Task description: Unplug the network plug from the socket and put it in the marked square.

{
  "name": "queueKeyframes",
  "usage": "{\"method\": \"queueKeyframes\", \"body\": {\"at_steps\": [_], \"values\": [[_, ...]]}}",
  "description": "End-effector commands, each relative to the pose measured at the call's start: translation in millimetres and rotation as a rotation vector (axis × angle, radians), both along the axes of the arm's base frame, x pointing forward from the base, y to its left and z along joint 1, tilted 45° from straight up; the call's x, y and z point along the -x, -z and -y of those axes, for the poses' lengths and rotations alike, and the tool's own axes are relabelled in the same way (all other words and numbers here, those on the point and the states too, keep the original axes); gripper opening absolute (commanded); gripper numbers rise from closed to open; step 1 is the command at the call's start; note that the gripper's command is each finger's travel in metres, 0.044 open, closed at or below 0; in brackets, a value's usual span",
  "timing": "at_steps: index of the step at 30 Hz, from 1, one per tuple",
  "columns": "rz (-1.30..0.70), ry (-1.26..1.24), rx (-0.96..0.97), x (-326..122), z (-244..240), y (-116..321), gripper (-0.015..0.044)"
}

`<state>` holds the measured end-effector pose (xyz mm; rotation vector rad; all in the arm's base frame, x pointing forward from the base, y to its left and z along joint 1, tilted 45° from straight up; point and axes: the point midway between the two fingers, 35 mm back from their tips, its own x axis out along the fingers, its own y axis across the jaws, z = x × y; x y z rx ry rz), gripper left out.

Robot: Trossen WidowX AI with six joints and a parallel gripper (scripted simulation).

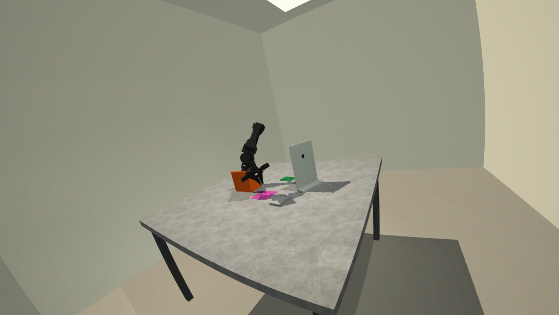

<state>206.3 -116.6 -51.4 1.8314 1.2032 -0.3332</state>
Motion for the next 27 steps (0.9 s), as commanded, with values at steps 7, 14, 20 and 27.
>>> {"method": "queueKeyframes", "body": {"at_steps": [7,14,20,27], "values": [[0.142,-0.007,-0.093,6.4,1.7,-0.7,0.0],[0.245,0.015,-0.143,10.2,4.5,-1.7,0.0],[0.255,0.019,-0.147,10.3,4.3,-1.0,0.0],[0.254,0.019,-0.146,8.3,-2.1,7.3,0.0]]}}
